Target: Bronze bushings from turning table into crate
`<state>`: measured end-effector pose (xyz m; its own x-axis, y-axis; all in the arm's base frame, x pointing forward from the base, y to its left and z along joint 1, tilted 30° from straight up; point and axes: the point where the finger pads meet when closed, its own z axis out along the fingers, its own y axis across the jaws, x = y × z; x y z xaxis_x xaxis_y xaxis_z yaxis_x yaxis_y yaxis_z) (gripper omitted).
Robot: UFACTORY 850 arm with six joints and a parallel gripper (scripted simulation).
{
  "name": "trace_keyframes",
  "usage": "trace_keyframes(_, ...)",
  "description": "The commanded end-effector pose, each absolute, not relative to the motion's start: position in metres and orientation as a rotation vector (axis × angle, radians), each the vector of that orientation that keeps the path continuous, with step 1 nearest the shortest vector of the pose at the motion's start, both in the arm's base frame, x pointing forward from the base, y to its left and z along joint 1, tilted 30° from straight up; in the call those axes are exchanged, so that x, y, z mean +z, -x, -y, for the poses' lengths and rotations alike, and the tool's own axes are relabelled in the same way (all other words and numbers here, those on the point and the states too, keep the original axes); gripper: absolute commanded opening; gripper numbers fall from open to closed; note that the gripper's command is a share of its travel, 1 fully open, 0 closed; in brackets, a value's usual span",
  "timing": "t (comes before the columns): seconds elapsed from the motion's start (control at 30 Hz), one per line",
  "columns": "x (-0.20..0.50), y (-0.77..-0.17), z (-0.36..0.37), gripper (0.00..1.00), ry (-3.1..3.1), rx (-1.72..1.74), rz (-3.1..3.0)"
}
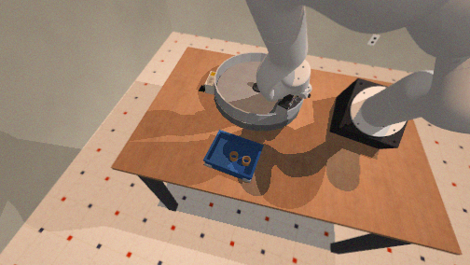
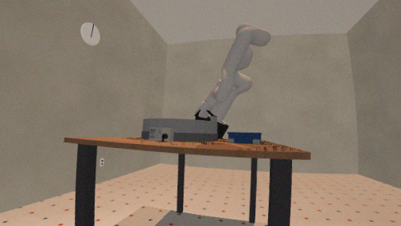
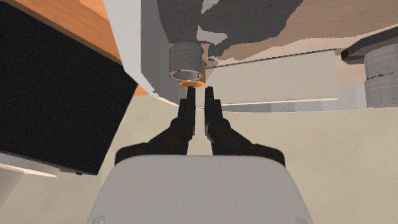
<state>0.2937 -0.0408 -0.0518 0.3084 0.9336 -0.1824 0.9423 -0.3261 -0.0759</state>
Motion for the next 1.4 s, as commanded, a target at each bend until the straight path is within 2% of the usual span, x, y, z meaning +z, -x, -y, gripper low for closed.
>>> trace_keyframes(0.0, -0.089, -0.293, 0.018, 0.1, -2.503, -0.321, -1.808)
trace_keyframes(0.83, -0.089, -0.293, 0.018, 0.1, -2.503, -0.321, -1.808)
trace_keyframes(0.87, -0.053, -0.295, 0.039, 0.1, -2.505, -0.298, -1.796)
trace_keyframes(1.37, -0.037, -0.293, 0.048, 0.1, -2.503, -0.321, -1.808)
